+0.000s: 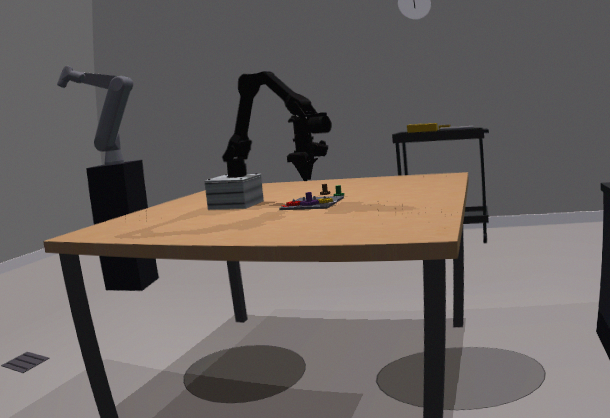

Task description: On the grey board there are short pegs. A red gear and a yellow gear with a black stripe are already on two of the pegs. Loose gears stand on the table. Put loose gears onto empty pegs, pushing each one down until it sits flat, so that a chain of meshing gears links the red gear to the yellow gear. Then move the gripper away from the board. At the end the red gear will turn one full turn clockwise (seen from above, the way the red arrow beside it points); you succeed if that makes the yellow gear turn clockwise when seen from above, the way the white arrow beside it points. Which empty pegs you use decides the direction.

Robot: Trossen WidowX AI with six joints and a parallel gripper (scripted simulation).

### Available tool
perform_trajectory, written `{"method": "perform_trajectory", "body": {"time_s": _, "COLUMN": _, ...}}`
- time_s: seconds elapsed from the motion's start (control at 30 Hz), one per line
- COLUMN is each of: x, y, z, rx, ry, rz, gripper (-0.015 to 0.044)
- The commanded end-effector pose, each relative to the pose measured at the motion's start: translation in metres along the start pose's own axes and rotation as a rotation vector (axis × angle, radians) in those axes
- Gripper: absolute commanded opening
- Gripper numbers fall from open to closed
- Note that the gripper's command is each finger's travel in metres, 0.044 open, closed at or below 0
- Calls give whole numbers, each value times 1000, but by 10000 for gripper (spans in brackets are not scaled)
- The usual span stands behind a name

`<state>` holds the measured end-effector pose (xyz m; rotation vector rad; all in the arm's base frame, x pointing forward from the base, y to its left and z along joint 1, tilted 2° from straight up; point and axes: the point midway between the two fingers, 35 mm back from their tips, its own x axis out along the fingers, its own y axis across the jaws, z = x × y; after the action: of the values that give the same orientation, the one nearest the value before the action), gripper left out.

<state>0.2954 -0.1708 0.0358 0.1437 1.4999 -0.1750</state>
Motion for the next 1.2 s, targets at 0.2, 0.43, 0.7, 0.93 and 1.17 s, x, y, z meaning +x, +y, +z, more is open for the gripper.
{"method": "perform_trajectory", "body": {"time_s": 0.2, "x": -41, "y": 1, "z": -3, "rx": 0, "ry": -3, "rz": -1, "gripper": 402}}
{"method": "perform_trajectory", "body": {"time_s": 0.43, "x": -41, "y": 1, "z": -3, "rx": 0, "ry": -3, "rz": -1, "gripper": 440}}
{"method": "perform_trajectory", "body": {"time_s": 0.7, "x": -41, "y": 1, "z": -3, "rx": 0, "ry": -3, "rz": -1, "gripper": 440}}
{"method": "perform_trajectory", "body": {"time_s": 0.93, "x": -41, "y": 1, "z": -3, "rx": 0, "ry": -3, "rz": -1, "gripper": 440}}
{"method": "perform_trajectory", "body": {"time_s": 1.17, "x": -41, "y": 1, "z": -3, "rx": 0, "ry": -3, "rz": -1, "gripper": 440}}
